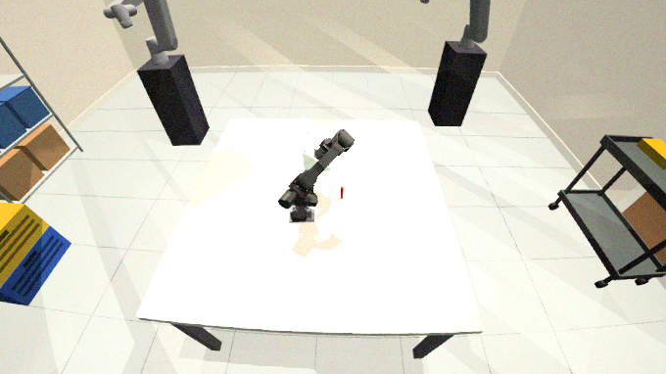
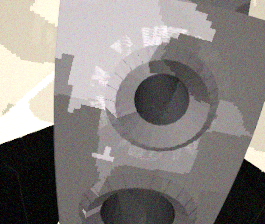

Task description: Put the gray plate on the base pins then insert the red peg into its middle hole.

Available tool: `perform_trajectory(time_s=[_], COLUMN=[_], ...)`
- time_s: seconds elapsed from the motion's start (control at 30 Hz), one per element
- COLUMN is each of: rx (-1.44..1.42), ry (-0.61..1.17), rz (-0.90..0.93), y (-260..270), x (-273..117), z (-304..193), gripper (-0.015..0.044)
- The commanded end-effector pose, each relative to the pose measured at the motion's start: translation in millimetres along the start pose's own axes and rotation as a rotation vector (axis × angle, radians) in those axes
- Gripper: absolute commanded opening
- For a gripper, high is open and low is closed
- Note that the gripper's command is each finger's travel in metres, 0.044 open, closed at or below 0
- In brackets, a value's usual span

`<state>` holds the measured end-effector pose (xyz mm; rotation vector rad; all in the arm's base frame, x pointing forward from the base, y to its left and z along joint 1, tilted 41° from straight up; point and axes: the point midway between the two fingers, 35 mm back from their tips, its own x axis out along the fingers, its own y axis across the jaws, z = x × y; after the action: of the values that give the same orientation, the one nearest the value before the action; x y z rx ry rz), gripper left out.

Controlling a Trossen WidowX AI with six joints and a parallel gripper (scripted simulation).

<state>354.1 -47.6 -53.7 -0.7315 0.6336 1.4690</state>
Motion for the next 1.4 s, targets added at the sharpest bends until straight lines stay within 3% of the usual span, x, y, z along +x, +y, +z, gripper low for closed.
perform_trajectory(time_s=[0.0, 0.2, 0.4, 0.67, 0.9, 1.37], rx=[0.000, 0.000, 0.000, 0.004, 0.019, 1.197], ry=[0.000, 0.000, 0.001, 0.004, 0.004, 0.006], rz=[0.000, 0.000, 0.000, 0.001, 0.001, 0.000], y=[-0.1, -0.1, -1.7, -0.2, -4.3, 27.2], x=[-0.1, -0.1, -9.3, -118.9, -121.7, -131.5], z=[0.0, 0.0, -0.9, -1.2, -2.5, 94.1], gripper=[0.0289, 0.0440, 0.0440, 0.0440, 0.0440, 0.0440])
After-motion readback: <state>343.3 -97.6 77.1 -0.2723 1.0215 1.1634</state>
